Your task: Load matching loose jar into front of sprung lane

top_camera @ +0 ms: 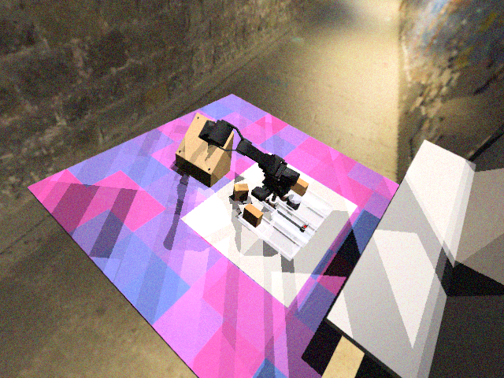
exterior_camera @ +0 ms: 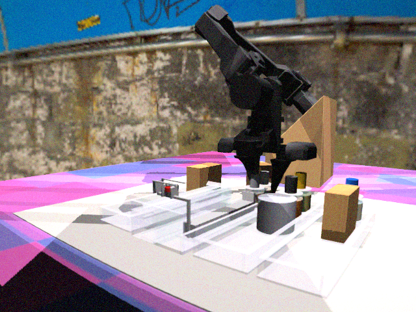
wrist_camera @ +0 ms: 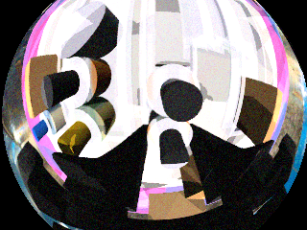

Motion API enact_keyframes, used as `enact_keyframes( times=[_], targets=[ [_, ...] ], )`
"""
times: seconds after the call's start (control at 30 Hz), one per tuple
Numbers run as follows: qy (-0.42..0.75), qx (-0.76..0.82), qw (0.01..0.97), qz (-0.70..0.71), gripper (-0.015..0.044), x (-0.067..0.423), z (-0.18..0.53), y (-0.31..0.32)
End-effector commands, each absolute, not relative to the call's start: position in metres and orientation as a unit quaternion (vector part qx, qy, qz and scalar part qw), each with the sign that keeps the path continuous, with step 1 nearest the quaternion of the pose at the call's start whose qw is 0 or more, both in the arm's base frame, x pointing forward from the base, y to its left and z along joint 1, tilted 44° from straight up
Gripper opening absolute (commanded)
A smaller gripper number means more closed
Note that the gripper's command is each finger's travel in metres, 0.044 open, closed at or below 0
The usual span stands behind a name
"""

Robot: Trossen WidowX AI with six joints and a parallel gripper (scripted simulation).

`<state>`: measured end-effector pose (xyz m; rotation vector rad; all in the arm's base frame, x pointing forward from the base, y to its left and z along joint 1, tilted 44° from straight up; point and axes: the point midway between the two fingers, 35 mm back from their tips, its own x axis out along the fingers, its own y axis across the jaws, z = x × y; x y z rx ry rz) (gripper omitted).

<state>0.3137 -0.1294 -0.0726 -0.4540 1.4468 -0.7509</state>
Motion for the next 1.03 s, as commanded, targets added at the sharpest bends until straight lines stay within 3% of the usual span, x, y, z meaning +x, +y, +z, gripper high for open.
enact_keyframes(
  times=[0.0,0.57,1.0],
  targets=[
    [0.639,-0.201,0.663,-0.334,0.0263,0.314,-0.073,-0.129],
    [0.639,-0.201,0.663,-0.333,0.0273,0.313,-0.059,-0.115],
    [0.64,-0.201,0.663,-0.333,0.0273,0.274,-0.064,-0.107]
  ],
)
